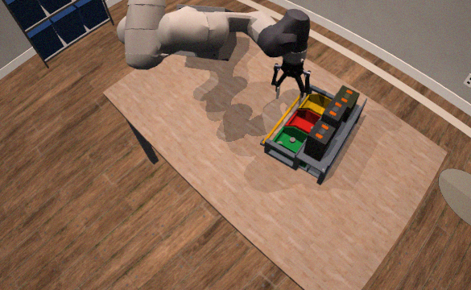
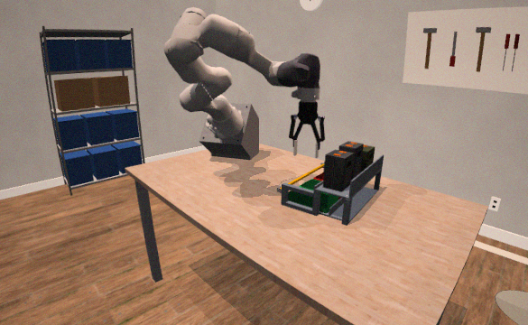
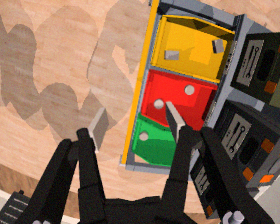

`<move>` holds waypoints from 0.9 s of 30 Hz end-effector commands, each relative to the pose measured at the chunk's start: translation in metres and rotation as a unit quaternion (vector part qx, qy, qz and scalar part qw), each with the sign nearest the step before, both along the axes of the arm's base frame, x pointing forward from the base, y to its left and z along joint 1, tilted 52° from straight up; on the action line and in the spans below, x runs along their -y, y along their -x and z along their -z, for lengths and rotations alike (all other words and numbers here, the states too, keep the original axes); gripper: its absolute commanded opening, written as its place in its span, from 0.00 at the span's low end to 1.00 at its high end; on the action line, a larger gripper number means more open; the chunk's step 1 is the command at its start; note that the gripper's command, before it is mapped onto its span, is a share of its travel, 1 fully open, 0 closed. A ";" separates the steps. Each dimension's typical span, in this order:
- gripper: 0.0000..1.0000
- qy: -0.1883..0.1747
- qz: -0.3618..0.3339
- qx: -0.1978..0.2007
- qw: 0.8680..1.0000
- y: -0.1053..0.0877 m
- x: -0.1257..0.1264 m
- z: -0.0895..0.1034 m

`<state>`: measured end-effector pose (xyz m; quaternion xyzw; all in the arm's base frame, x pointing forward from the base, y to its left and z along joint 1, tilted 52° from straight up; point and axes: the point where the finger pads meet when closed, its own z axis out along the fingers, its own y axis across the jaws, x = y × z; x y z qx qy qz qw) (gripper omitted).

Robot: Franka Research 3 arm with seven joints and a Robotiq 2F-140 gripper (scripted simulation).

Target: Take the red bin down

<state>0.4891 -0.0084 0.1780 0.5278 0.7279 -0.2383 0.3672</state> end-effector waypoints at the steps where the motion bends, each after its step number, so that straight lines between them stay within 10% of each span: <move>1: 0.57 -0.014 0.031 0.037 0.999 0.000 0.000 0.000; 4: 0.57 -0.036 0.079 0.094 0.992 0.000 0.000 0.001; 17: 0.57 -0.037 0.078 0.090 0.992 0.000 0.000 0.000; 21: 0.57 -0.066 0.141 0.165 0.974 0.000 0.000 0.001; 27: 0.57 -0.066 0.141 0.165 0.974 0.000 0.000 0.001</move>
